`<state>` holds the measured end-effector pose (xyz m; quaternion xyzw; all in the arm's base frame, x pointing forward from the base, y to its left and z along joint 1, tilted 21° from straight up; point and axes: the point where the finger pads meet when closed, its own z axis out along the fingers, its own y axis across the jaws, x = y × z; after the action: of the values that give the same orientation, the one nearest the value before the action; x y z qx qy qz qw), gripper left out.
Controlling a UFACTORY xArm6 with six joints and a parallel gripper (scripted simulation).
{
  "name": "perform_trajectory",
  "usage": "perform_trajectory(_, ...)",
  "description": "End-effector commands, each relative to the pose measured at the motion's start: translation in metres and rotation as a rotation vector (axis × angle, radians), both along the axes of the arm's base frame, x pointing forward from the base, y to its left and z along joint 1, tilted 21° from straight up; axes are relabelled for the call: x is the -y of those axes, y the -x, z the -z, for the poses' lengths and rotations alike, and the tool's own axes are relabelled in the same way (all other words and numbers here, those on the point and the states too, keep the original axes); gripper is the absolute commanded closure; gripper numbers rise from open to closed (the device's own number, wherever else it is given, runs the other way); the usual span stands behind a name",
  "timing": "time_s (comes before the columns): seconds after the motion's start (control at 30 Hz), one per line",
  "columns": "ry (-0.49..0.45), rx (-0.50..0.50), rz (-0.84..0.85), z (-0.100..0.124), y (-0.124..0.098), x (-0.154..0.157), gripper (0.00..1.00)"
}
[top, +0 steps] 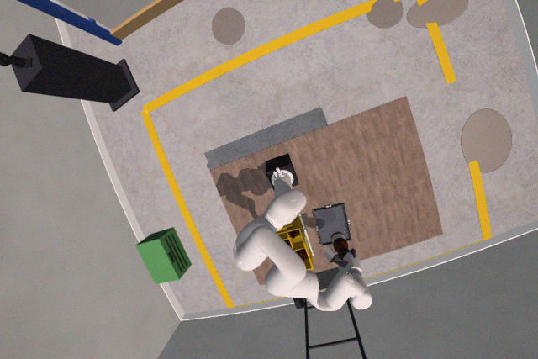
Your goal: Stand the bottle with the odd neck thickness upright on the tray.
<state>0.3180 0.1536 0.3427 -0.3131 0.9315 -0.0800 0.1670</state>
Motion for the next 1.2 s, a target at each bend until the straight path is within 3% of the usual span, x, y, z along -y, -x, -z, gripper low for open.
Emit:
perform_trajectory(0.0,-0.002,0.003,0.0,0.009,-0.005,0.0,1.0)
perform_trajectory(1.17,-0.002,0.003,0.0,0.092,-0.037,0.003,1.0)
